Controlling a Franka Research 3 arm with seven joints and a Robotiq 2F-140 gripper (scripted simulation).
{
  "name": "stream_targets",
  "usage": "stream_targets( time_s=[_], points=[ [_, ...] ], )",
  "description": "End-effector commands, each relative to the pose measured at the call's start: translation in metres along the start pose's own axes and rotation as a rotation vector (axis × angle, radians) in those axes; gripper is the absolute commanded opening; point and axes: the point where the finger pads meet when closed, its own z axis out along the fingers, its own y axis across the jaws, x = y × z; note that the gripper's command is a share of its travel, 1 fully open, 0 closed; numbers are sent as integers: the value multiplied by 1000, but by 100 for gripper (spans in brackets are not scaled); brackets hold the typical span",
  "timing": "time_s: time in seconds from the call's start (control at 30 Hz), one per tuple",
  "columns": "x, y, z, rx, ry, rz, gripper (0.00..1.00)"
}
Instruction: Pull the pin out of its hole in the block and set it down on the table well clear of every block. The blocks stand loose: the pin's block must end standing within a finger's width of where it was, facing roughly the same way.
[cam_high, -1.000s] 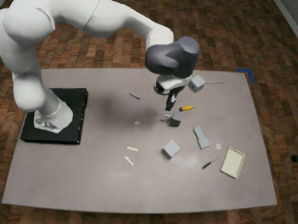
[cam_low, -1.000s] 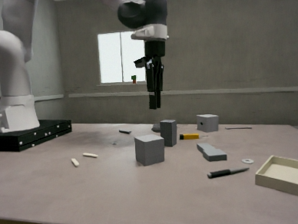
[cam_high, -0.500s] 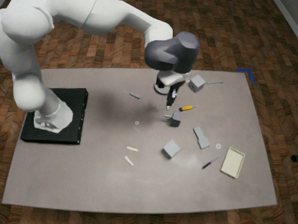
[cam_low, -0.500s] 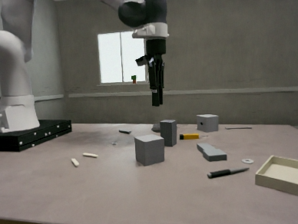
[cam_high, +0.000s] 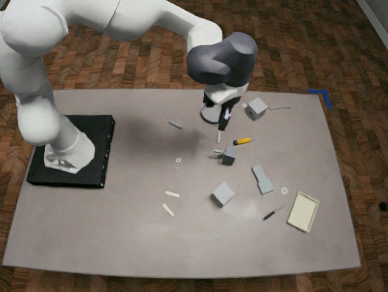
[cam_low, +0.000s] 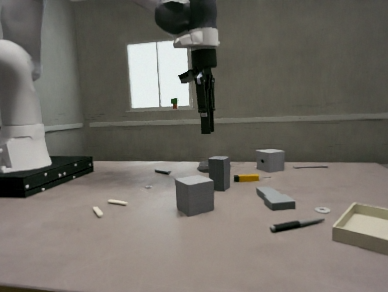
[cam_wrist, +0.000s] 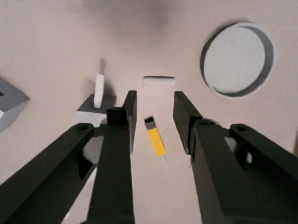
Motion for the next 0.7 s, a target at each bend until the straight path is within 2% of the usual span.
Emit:
stream_targets(
  time_s=[0.0,0.17,0.37,0.57,0.6,0.67],
  points=[
    [-1,7,-3,-6,-11,11,31],
    [0,25,-9,-8,-24,-2,31],
    [1,29,-10,-8,-28,-8,31],
    [3,52,-19,-8,-47,-46,31],
    [9,83,-31,-14,-70,-119,31],
    [9,83,-31,-14,-70,-119,31]
  ],
)
